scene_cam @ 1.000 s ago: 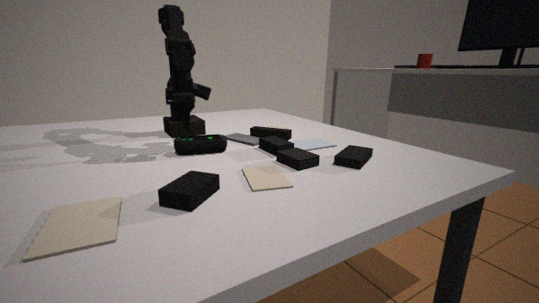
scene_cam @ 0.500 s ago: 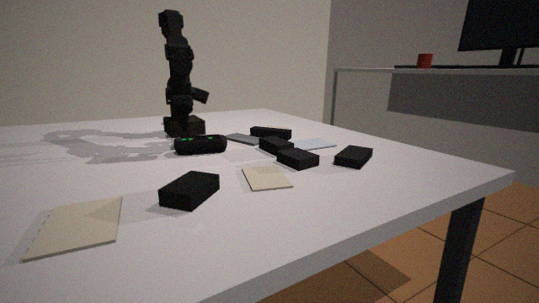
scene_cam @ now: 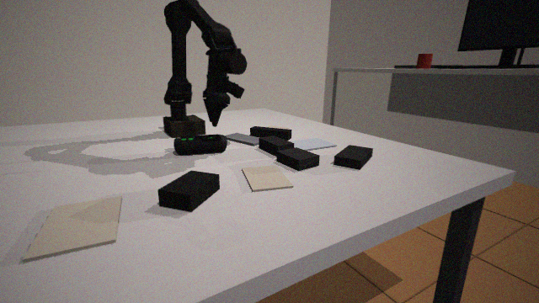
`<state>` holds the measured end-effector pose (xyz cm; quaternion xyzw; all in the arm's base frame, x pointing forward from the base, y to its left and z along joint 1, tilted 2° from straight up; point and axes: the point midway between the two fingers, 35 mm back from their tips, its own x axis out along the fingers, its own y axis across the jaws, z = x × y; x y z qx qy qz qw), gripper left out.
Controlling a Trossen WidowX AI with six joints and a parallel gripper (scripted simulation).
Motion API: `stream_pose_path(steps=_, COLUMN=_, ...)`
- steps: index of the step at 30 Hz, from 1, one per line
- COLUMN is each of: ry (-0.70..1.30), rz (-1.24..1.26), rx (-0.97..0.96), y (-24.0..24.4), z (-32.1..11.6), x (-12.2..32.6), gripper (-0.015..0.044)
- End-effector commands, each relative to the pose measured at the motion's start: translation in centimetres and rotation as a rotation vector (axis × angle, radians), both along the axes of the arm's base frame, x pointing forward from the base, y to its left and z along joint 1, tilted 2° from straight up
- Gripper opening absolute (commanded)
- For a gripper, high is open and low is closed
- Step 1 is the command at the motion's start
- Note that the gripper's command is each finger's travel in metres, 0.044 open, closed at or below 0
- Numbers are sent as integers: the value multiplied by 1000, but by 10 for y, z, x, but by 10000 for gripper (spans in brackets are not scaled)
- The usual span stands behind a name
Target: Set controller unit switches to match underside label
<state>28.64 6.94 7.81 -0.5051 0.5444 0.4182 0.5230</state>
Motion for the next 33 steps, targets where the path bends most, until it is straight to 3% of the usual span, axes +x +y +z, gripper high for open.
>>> stream_pose_path(steps=1, ry=26, rz=-2, rx=-32, y=14, z=3, x=6, gripper=440)
stream_pose_path(steps=33, ry=32, rz=-2, rx=-30, y=16, z=-45, x=11, gripper=440)
